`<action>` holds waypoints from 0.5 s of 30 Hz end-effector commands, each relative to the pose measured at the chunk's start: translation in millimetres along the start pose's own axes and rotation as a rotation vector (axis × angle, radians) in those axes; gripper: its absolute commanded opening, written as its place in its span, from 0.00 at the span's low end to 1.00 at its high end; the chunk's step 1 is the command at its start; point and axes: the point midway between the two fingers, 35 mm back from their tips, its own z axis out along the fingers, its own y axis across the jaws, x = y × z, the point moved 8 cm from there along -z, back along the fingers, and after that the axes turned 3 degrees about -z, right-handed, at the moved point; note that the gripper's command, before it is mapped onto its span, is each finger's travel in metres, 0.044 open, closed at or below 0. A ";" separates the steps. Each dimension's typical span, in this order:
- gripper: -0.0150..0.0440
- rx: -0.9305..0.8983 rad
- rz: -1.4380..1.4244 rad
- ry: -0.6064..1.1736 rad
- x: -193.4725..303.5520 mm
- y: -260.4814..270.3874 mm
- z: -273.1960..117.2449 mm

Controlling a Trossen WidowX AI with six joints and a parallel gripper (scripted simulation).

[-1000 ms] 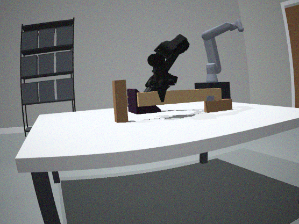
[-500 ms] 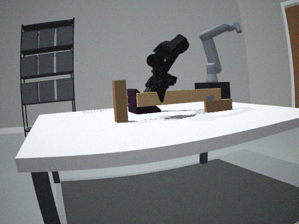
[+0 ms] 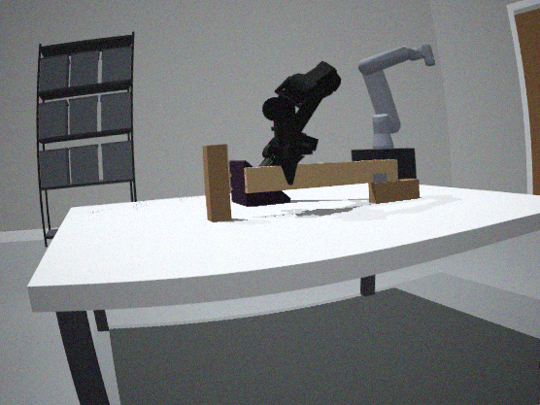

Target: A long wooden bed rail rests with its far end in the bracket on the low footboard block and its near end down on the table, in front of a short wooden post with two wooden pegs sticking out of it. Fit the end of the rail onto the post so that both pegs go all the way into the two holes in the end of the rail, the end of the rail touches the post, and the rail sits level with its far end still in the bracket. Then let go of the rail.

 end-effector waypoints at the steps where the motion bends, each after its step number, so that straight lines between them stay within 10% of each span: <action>1: 0.25 0.008 -0.002 0.004 2.6 -0.5 -2.5; 15: 0.25 0.008 -0.002 0.005 6.3 -0.2 -1.9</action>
